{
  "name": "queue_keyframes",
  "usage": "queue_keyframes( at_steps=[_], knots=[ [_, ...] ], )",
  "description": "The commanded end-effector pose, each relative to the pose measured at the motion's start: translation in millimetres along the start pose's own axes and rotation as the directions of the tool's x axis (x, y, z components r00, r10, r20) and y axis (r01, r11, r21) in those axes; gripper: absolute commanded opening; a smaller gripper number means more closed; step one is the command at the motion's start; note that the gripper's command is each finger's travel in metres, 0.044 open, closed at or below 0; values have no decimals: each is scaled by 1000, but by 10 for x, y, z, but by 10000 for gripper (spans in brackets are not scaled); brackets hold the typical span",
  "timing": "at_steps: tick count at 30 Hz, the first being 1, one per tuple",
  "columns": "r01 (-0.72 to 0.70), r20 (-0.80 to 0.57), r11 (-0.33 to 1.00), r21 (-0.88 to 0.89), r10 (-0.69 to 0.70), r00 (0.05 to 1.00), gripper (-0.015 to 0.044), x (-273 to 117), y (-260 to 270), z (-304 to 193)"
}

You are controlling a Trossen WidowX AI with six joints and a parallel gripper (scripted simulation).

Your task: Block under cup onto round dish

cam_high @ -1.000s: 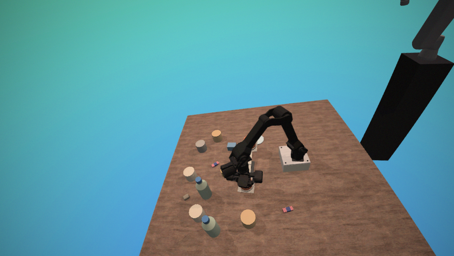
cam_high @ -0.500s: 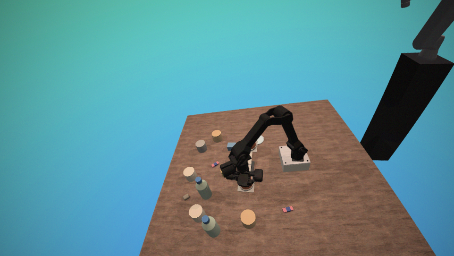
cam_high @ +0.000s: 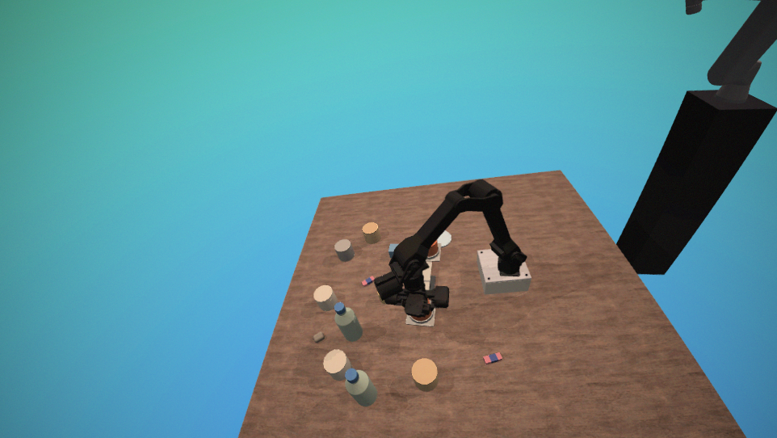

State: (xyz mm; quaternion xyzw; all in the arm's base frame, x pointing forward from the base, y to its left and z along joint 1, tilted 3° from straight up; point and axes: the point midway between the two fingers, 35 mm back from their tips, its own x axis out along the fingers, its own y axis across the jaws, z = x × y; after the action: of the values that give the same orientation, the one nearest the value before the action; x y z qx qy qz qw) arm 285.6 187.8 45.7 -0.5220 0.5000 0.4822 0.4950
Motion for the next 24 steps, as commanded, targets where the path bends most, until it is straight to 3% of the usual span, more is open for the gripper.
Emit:
queue_keyframes(
  at_steps=[1,24],
  knots=[
    [13,10,1000,0,-13,1000,0,-90,-39,31],
    [13,11,1000,0,-13,1000,0,-382,-47,36]
  ],
)
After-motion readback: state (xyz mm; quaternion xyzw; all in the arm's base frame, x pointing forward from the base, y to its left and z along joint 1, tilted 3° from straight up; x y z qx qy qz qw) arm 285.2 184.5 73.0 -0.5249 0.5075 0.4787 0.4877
